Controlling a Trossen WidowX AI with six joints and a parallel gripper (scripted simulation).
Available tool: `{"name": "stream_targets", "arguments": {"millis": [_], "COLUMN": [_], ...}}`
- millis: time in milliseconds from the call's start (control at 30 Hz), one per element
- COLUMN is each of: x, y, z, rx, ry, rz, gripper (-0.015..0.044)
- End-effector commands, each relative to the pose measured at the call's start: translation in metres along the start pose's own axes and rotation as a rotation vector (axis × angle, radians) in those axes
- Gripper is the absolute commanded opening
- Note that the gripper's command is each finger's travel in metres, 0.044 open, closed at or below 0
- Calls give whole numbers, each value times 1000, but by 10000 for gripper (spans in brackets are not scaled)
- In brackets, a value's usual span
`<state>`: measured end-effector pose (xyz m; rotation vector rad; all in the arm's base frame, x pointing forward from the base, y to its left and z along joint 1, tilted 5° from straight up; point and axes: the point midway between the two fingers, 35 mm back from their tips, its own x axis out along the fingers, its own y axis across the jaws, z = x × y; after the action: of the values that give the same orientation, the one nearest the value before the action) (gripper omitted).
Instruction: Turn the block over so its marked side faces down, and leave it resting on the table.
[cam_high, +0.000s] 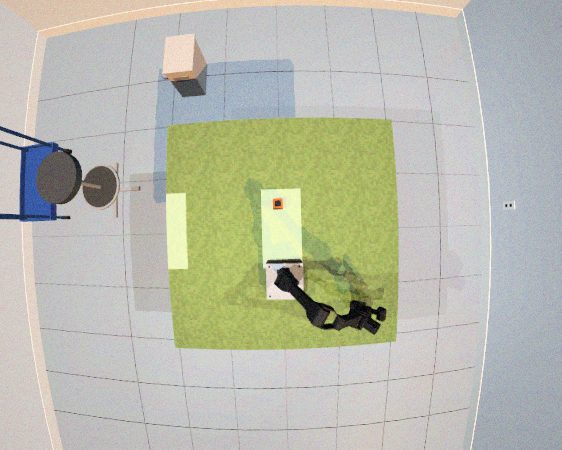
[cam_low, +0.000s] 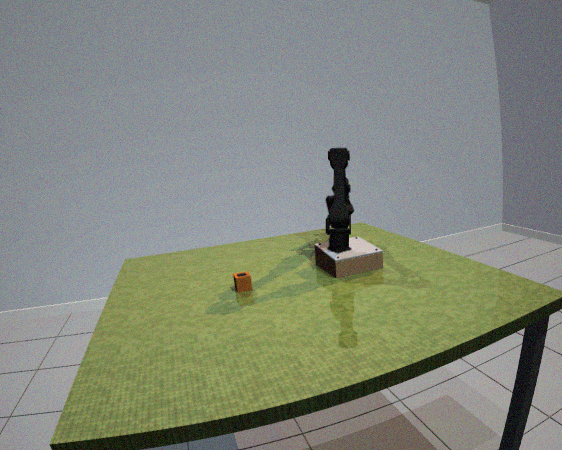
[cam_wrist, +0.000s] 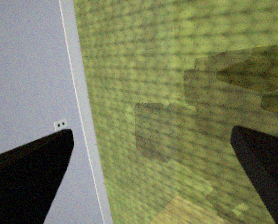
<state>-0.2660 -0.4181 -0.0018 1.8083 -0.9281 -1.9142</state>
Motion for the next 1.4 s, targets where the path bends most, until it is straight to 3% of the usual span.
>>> {"name": "stream_targets", "arguments": {"millis": [0, 400, 767, 1067, 1367], "x": [5, -20, -100, -188, -307], "y": [14, -3, -81, -159, -259], "z": [-66, -278, -446, -523, -554], "rx": [-167, -810, -1449, -1911, -2521], "ry": [91, 372, 672, 897, 1124], "rz": [-34, -133, -160, -114, -47], "gripper": [440, 440, 440, 440, 440]}}
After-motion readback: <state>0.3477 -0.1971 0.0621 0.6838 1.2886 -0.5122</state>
